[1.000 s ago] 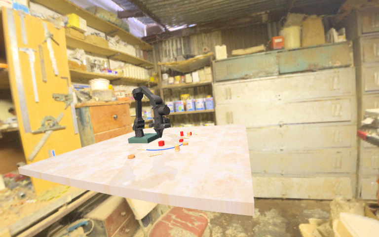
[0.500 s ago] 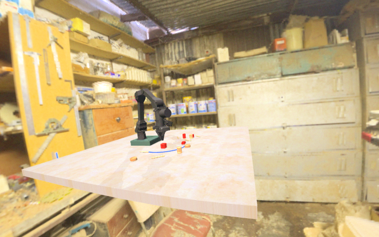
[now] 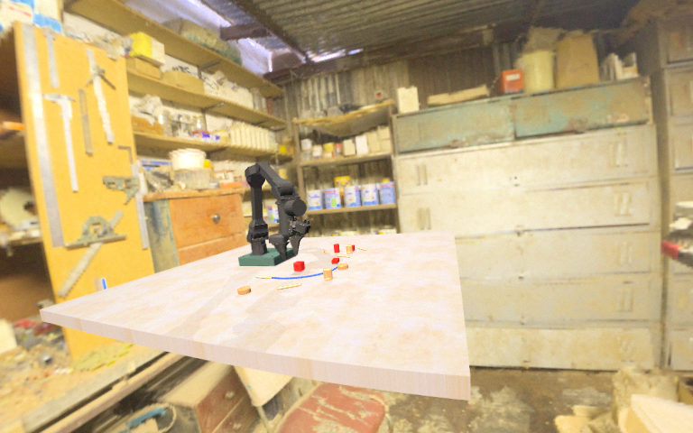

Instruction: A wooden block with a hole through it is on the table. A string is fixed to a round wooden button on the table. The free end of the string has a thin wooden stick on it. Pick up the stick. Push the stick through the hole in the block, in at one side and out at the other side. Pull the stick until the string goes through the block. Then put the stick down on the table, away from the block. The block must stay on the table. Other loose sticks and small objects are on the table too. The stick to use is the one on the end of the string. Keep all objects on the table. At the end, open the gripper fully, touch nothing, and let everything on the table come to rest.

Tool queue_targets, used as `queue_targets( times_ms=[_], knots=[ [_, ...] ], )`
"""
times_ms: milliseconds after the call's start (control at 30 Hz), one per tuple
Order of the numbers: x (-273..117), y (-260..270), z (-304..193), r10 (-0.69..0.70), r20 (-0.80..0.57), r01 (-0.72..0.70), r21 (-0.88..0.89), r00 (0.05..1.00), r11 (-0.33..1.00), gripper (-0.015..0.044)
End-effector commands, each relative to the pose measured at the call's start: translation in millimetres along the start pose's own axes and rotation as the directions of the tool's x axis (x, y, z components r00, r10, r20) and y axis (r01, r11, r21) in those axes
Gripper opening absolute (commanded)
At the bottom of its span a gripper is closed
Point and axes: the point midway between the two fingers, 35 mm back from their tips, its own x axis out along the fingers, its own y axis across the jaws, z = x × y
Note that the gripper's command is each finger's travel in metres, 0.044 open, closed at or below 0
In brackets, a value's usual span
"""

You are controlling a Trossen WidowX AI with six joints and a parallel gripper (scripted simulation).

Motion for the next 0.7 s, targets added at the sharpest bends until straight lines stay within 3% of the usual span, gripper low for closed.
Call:
queue_targets(
  times_ms=[0, 333, 667],
  knots=[
    [-1, -23, -16, 0.001, 0.001, -0.001, 0.806, 1.000, 0.592, 0.0440],
    [-1, -36, -26, 0.001, -0.001, 0.001, 0.997, 1.000, 0.083, 0.0440],
    [-1, -47, -37, 0.000, -0.002, 0.002, 0.893, 1.000, -0.449, 0.0440]
  ],
)
